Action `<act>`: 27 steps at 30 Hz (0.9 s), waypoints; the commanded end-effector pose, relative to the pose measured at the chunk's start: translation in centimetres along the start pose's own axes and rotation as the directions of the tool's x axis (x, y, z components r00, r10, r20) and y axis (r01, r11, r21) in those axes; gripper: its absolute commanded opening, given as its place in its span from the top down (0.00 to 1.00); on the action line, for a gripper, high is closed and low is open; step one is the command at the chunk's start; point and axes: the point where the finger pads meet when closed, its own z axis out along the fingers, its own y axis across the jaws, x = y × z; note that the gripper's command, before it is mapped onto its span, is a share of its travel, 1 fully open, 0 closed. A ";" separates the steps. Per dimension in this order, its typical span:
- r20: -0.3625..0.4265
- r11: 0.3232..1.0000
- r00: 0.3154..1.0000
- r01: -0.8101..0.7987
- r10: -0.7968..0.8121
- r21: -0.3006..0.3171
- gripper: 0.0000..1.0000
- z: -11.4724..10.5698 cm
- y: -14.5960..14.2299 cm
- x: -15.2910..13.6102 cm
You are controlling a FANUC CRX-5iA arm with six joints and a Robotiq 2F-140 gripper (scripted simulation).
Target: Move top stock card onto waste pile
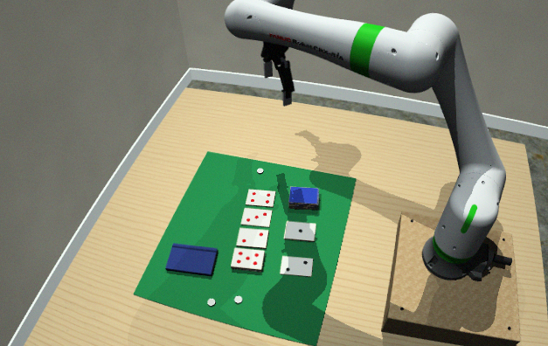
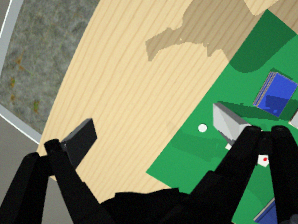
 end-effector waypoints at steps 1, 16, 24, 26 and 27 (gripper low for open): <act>0.000 1.000 1.000 0.000 0.000 0.001 0.00 0.0 0.0 0.0; 0.000 1.000 1.000 0.000 0.000 0.001 0.00 0.0 0.0 0.0; 0.011 0.993 0.993 -0.118 0.118 -0.025 0.00 2.0 5.7 -2.7; 0.012 0.987 0.987 -0.159 0.160 -0.035 0.00 2.7 7.9 -3.4; 0.012 0.987 0.987 -0.159 0.160 -0.035 0.00 2.7 7.9 -3.4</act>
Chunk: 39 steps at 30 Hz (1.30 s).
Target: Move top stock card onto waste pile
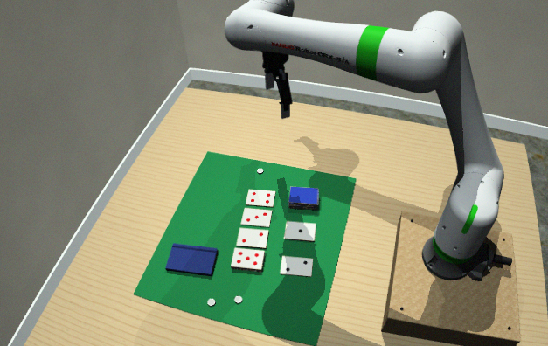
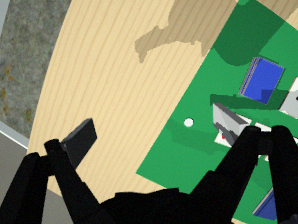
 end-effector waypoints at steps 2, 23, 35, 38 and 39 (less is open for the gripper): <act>0.012 0.991 0.991 -0.131 0.131 -0.012 0.00 2.4 6.6 -1.7; -0.013 0.910 0.913 -0.407 0.407 -0.073 0.00 8.8 22.1 -0.6; -0.019 0.897 0.900 -0.435 0.435 -0.077 0.00 9.5 23.8 -0.1; -0.018 0.905 0.908 -0.419 0.419 -0.078 0.00 9.5 23.8 -0.1; -0.017 0.910 0.913 -0.407 0.407 -0.078 0.00 9.5 23.8 -0.1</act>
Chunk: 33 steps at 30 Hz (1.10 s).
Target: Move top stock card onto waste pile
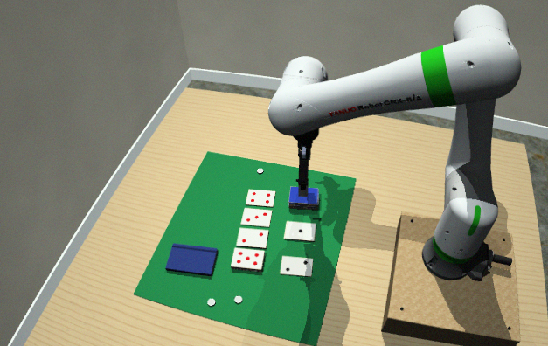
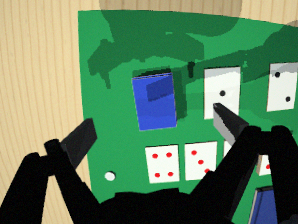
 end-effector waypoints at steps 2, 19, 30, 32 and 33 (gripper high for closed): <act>0.000 1.000 1.000 0.024 -0.024 0.000 0.00 0.0 0.0 0.0; -0.005 0.797 0.797 0.604 -0.604 0.007 0.00 0.0 0.1 -0.1; -0.033 0.374 0.375 0.927 -0.927 0.017 0.00 0.0 0.1 -0.1; -0.039 0.294 0.294 0.956 -0.955 0.017 0.00 0.0 0.2 -0.1; -0.042 0.252 0.253 0.968 -0.967 0.017 0.00 0.0 0.2 -0.2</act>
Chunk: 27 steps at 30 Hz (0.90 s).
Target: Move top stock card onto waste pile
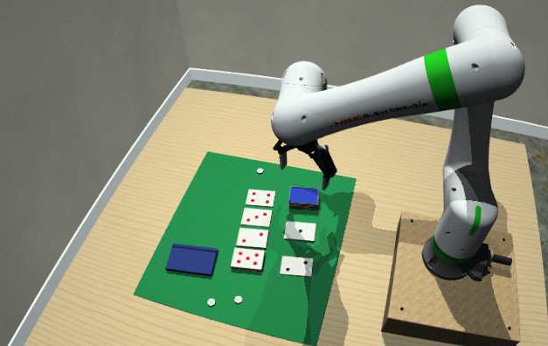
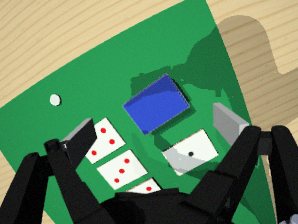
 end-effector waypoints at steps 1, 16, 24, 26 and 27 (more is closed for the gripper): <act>0.013 0.961 0.961 0.275 -0.275 0.005 0.00 0.0 0.0 0.0; -0.023 0.619 0.619 0.786 -0.785 0.012 0.00 0.0 0.0 -0.1; -0.033 0.337 0.337 0.942 -0.941 0.006 0.00 0.0 0.0 -0.1; -0.034 0.258 0.258 0.966 -0.966 0.005 0.50 0.0 0.0 -0.1; -0.034 0.217 0.217 0.976 -0.975 0.004 0.50 0.0 0.0 -0.1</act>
